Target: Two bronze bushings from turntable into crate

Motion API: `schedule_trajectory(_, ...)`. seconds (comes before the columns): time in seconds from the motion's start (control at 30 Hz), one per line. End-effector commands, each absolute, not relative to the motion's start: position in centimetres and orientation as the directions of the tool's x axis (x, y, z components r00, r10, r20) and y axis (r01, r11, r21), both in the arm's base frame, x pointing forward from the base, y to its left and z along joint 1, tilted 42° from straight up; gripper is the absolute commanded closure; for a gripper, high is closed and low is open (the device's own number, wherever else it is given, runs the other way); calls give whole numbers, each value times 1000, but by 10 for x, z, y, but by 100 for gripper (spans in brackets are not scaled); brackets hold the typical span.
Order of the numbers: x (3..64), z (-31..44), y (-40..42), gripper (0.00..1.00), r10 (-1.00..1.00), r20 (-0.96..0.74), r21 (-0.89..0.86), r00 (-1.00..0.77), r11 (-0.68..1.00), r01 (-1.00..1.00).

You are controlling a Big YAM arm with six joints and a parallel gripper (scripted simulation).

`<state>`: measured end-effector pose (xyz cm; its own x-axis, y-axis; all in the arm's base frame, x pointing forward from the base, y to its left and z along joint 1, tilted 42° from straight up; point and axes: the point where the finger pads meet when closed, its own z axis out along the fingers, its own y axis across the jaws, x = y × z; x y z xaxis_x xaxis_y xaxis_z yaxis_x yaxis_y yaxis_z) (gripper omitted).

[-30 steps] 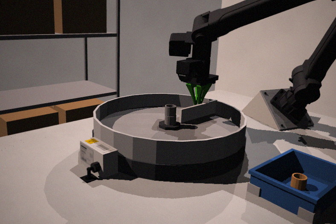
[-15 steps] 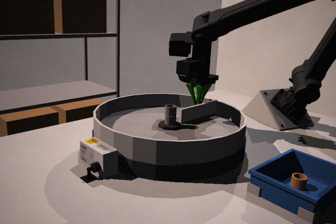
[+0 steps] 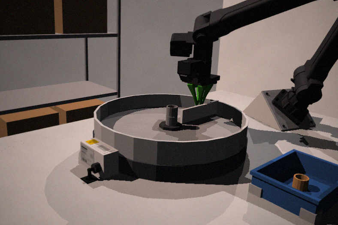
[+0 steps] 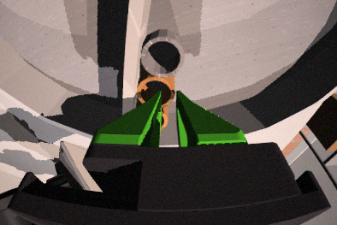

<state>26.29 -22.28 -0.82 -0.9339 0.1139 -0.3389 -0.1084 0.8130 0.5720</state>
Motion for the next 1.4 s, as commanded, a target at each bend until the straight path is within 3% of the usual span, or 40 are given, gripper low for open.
schedule_trajectory(0.0,262,-6,-234,87,123,-347,565,-930,819,-102)
schedule_trajectory(1.37,266,-21,-219,87,129,-332,579,-934,810,-94)
